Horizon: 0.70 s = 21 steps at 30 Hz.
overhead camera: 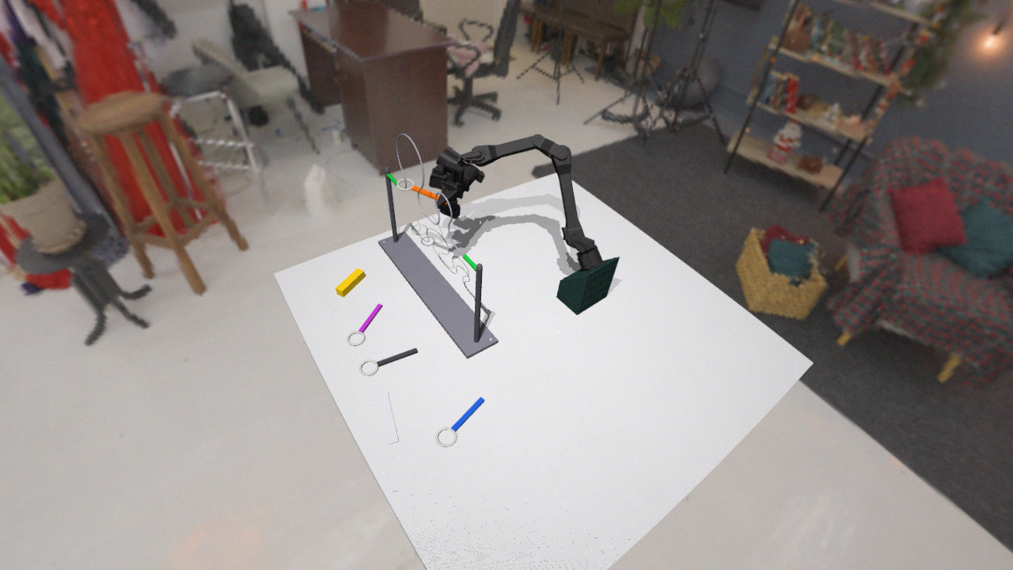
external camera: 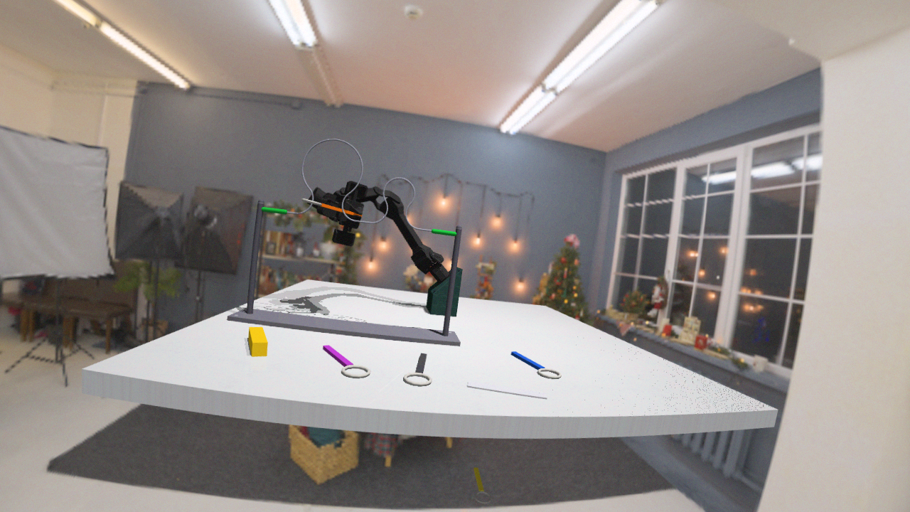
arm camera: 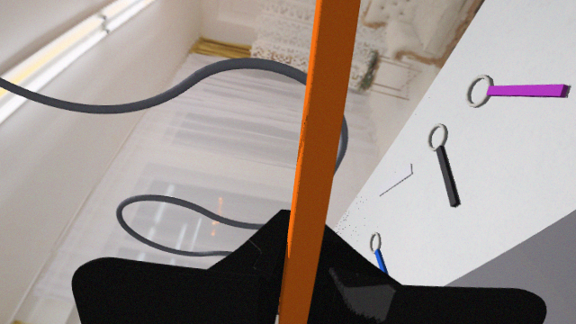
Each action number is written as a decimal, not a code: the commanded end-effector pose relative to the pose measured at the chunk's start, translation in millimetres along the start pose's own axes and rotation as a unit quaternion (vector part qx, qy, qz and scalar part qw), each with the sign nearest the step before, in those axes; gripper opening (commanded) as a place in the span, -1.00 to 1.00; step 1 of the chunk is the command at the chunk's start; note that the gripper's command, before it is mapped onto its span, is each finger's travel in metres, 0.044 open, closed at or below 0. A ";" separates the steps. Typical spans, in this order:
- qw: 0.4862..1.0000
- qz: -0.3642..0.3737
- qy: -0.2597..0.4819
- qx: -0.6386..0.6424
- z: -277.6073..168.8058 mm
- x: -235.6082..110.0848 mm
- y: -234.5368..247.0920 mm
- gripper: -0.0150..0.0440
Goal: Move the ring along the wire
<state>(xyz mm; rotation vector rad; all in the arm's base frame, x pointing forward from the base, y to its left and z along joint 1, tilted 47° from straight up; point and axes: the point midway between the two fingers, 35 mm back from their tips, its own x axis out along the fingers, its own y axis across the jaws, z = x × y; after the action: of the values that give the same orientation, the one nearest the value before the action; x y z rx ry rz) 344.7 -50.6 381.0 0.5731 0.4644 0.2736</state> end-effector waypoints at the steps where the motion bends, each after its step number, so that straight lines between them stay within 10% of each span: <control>1: 0.999 0.027 0.001 0.046 -0.2 0.0 15.8 -1.00; 21: 0.964 0.129 0.000 0.232 18.3 -9.8 77.4 -1.00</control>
<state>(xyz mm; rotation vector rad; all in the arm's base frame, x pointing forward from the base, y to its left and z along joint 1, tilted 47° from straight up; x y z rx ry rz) 337.8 -4.8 431.8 1.0457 0.4613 0.3941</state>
